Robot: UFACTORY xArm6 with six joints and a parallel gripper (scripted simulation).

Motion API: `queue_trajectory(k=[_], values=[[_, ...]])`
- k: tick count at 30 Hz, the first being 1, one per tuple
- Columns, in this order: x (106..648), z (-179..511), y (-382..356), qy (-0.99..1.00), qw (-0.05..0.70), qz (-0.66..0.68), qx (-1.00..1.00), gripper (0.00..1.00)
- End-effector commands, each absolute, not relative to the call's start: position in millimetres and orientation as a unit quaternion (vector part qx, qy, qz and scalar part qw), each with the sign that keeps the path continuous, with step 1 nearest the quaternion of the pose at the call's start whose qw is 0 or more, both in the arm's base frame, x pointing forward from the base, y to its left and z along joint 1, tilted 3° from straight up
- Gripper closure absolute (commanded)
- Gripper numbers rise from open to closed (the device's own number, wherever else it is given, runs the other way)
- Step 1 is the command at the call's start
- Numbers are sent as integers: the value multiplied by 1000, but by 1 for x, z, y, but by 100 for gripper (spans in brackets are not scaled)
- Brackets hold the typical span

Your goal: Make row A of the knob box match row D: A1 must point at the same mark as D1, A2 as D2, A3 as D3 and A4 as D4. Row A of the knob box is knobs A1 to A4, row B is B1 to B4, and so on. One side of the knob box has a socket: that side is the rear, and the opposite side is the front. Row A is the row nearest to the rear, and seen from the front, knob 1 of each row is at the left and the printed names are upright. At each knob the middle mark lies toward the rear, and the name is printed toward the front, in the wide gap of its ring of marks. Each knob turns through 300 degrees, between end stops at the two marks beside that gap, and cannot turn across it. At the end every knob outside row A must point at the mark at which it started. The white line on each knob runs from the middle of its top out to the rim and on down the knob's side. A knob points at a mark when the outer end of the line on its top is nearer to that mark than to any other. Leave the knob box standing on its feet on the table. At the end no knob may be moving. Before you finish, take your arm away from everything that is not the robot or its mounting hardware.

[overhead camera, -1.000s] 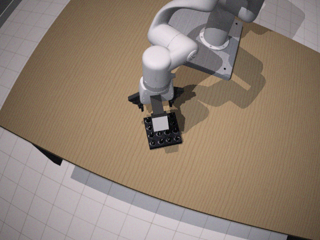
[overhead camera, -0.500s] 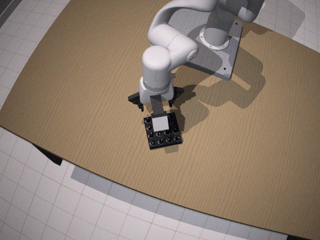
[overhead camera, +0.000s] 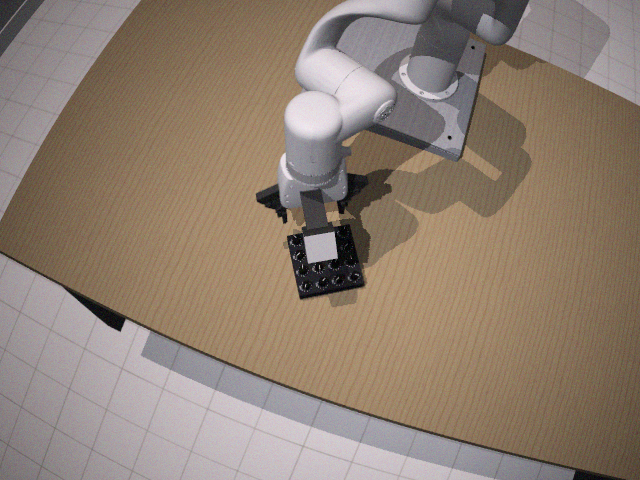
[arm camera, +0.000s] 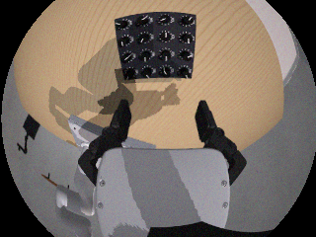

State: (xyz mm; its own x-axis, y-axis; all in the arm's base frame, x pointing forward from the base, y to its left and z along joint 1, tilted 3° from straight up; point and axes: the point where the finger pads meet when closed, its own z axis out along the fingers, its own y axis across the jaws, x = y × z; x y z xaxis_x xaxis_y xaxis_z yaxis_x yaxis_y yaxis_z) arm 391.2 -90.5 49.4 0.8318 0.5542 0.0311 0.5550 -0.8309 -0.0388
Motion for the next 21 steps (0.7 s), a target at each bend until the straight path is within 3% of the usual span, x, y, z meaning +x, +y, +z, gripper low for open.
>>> queue_trajectory(k=[1, 21], values=[[393, 51, -91, -290, 22, -11, -957, 0], [392, 51, -89, -270, 22, -11, -962, 0]])
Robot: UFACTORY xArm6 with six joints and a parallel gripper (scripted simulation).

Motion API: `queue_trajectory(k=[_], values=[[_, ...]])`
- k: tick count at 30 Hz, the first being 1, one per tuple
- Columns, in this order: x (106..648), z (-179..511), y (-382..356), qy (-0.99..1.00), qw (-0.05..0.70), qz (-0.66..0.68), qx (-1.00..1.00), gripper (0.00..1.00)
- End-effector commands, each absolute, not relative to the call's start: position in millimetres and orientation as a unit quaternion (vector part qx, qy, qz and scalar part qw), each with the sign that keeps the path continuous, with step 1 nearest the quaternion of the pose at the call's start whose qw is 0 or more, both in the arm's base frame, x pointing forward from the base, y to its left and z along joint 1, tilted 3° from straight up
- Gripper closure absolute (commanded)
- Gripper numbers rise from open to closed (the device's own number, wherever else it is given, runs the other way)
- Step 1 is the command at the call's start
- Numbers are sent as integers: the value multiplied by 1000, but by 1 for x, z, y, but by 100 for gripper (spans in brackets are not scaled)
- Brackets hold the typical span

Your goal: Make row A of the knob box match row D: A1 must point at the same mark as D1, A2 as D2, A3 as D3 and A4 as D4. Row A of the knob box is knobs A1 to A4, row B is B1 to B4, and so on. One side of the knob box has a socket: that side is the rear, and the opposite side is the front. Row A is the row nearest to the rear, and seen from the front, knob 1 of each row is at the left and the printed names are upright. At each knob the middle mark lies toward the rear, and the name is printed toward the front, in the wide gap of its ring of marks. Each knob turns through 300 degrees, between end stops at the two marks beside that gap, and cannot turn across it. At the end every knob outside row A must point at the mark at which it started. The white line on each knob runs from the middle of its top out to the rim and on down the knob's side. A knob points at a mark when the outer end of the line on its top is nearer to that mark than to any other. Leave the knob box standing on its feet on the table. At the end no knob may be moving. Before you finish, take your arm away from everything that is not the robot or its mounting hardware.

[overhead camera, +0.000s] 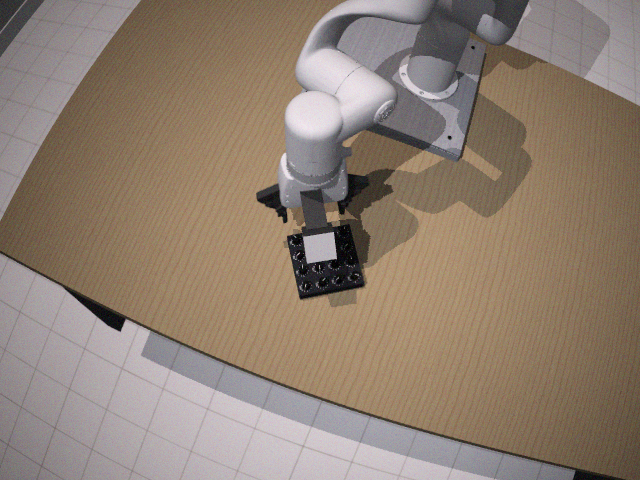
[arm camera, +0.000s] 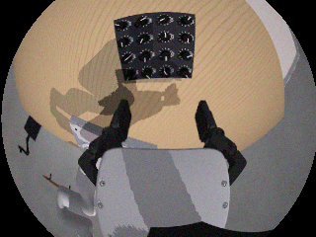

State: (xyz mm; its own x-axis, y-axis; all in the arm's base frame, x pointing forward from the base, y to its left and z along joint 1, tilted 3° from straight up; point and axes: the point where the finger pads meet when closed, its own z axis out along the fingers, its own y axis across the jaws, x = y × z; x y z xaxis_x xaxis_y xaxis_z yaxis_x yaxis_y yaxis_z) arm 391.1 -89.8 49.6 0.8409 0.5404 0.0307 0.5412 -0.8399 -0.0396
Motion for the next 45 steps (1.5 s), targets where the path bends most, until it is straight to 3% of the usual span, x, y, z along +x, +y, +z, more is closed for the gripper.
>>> queue_trajectory(k=[1, 45], values=[[392, 51, -89, -270, 22, -11, -962, 0], [385, 73, -39, 334, 25, 4, -942, 0]])
